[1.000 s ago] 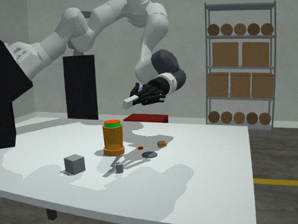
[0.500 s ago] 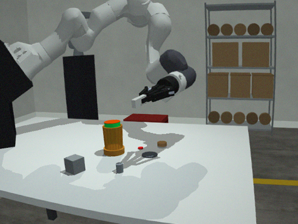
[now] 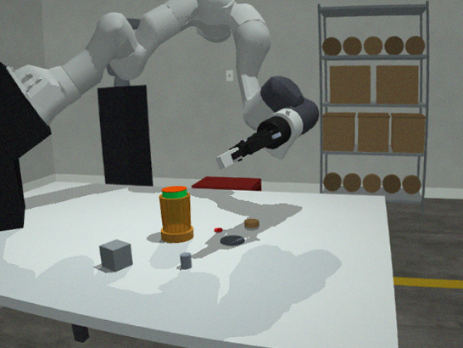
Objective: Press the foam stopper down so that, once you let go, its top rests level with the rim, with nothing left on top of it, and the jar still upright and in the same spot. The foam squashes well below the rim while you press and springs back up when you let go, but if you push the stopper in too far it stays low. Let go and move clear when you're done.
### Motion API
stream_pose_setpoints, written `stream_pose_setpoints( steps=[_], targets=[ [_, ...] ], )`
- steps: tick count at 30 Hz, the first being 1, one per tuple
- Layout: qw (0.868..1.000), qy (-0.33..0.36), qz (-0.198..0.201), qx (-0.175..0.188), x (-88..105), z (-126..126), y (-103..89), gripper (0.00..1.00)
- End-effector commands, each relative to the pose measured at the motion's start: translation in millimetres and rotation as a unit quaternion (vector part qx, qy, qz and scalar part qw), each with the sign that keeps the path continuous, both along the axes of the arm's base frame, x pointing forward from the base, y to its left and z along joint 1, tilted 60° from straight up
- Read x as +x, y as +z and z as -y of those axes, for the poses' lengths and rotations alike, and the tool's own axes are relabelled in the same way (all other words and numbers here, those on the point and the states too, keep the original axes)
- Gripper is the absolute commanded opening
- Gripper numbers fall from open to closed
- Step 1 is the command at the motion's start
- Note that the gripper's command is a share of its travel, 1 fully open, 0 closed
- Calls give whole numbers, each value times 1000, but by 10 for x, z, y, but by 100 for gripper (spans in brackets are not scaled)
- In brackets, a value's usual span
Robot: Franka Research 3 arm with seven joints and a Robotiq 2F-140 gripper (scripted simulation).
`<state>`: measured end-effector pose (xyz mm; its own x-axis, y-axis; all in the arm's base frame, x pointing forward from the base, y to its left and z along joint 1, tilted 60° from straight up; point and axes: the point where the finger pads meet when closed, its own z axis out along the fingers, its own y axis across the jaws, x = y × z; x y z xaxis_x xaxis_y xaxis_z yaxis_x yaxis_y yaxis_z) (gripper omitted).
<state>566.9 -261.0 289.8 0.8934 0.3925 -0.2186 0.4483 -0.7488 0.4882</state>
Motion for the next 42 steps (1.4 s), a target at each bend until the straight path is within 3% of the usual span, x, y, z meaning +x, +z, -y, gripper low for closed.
stream_pose_setpoints(
  steps=[1,6,7,8,13,14,20,21,27,28,34,35,41,42],
  targets=[
    [990,-125,56,26,-39,-236,95,0],
    [989,-132,59,28,-39,-236,95,0],
    [978,-185,86,53,-16,-473,216,0],
    [975,-195,90,55,-16,-473,216,0],
    [975,-195,90,55,-16,-473,216,0],
    [957,-253,114,83,1,-742,343,0],
    [955,-259,116,84,1,-742,343,0],
    [932,-317,136,113,11,-1045,481,0],
    [929,-323,138,114,11,-1045,481,0],
    [901,-380,152,144,9,-1378,631,0],
    [899,-385,153,145,9,-1378,631,0],
    [866,-441,160,174,-8,-1739,798,0],
    [863,-445,161,175,-8,-1739,798,0],
    [827,-499,161,203,-45,-2124,983,0]
  ],
)
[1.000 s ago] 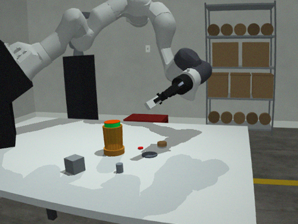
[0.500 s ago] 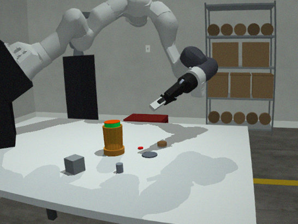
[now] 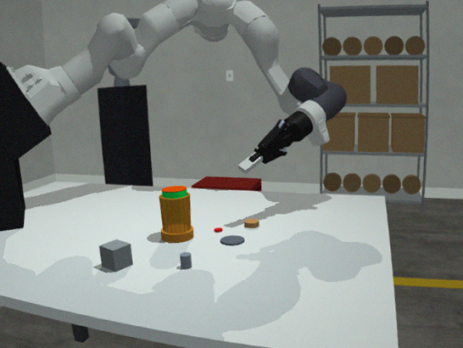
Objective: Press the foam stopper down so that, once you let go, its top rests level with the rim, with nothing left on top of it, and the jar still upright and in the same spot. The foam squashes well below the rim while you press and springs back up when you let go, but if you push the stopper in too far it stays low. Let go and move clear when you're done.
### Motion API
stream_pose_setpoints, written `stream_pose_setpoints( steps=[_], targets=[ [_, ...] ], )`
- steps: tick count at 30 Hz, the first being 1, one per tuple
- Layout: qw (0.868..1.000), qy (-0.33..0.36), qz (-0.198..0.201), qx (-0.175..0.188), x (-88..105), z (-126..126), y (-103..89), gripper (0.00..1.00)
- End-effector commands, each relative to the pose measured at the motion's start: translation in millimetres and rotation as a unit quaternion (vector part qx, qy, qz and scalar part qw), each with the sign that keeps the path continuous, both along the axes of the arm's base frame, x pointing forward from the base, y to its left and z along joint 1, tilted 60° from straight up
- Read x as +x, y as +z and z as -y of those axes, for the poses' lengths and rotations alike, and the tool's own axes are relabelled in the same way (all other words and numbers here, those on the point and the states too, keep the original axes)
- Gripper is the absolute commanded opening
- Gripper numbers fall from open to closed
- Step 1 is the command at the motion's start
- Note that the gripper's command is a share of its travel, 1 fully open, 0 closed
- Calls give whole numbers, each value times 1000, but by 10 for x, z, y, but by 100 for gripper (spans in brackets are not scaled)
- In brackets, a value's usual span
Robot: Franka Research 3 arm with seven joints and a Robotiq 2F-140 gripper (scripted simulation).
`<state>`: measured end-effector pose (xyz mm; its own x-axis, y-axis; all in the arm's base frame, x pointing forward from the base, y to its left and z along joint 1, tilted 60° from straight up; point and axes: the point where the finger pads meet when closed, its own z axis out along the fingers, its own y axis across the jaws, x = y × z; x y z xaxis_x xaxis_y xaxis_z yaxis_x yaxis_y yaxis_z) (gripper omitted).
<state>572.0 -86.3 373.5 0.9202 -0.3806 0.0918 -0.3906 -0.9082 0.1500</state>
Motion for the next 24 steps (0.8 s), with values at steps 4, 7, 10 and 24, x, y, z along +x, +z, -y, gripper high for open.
stream_pose_setpoints(
  steps=[4,7,10,24],
  targets=[
    [992,-122,5,39,-97,-377,145,0],
    [992,-122,5,39,-97,-377,145,0],
    [980,-180,5,80,-159,-780,350,0],
    [980,-180,5,80,-159,-780,350,0]
  ],
)
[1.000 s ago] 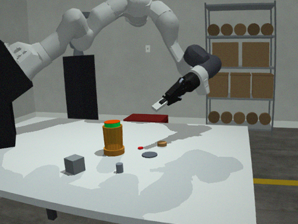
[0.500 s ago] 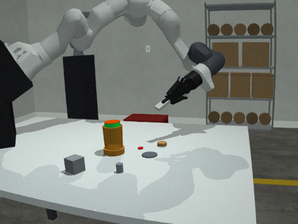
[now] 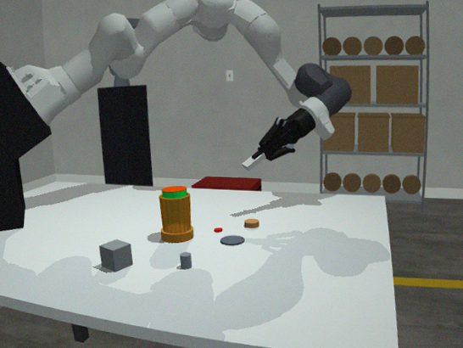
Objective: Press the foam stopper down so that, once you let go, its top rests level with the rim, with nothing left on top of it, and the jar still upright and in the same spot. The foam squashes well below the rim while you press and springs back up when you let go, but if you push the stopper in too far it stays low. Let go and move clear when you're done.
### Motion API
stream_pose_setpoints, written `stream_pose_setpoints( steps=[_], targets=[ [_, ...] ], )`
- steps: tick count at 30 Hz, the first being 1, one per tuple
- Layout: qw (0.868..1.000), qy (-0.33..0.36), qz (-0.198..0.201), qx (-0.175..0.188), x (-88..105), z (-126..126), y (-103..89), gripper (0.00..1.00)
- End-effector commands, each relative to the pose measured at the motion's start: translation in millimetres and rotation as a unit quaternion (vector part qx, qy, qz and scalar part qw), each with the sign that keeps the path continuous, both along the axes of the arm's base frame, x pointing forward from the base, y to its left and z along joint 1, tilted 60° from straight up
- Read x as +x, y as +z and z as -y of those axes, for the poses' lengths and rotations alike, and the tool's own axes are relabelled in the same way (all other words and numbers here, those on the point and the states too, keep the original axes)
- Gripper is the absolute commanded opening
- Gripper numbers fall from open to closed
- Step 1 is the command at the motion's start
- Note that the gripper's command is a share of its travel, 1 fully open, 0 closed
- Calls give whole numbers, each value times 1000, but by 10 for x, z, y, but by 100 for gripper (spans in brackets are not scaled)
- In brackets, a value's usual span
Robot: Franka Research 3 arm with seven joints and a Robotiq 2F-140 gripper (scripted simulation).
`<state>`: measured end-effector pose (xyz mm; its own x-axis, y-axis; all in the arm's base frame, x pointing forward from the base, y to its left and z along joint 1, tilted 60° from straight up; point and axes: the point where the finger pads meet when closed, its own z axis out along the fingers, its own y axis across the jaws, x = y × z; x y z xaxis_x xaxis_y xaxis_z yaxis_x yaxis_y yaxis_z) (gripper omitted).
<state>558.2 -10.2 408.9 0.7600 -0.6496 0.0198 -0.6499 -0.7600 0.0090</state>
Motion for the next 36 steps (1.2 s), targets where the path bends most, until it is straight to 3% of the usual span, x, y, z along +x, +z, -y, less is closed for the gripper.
stream_pose_setpoints(
  steps=[1,19,20,36],
  targets=[
    [1000,-28,-4,2,-21,-19,-3,0],
    [1000,-28,-4,2,-21,-19,-3,0],
    [1000,-11,8,27,-37,-22,9,0],
    [1000,-11,8,27,-37,-22,9,0]
  ],
)
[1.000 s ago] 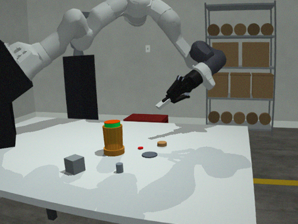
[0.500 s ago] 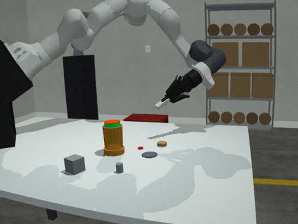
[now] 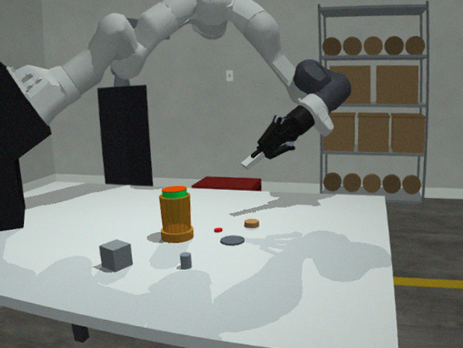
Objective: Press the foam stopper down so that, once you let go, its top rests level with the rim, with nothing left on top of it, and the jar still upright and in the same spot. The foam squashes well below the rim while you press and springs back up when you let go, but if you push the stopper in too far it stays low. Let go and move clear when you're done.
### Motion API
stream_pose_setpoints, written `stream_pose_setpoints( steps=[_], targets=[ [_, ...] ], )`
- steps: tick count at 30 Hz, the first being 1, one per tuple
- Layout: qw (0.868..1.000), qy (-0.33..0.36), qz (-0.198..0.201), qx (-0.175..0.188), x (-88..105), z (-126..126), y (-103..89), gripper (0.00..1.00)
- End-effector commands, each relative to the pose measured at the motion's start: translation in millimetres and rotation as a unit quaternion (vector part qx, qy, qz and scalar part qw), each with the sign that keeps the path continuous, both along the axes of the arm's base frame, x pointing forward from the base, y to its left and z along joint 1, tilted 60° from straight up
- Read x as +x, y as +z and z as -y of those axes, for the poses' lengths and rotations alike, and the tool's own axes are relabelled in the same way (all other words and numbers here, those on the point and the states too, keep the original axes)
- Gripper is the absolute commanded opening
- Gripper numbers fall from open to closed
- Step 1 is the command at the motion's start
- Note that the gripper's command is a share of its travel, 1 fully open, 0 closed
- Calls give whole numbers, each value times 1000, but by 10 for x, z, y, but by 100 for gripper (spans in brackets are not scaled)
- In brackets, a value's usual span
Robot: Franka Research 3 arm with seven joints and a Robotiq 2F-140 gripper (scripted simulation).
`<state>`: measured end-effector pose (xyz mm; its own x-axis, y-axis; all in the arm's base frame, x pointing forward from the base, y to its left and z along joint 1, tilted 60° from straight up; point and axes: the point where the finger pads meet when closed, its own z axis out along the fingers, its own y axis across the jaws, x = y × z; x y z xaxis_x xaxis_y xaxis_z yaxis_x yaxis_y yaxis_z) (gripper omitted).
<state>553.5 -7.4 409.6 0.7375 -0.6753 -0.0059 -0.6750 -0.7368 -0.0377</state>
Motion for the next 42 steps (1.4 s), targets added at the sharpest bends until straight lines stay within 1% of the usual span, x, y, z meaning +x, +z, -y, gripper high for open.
stream_pose_setpoints(
  steps=[1,26,27,42],
  targets=[
    [999,40,22,23,7,113,-35,0],
    [999,40,22,23,7,113,-35,0],
    [995,71,45,43,1,227,-71,0],
    [995,71,45,43,1,227,-71,0]
  ],
)
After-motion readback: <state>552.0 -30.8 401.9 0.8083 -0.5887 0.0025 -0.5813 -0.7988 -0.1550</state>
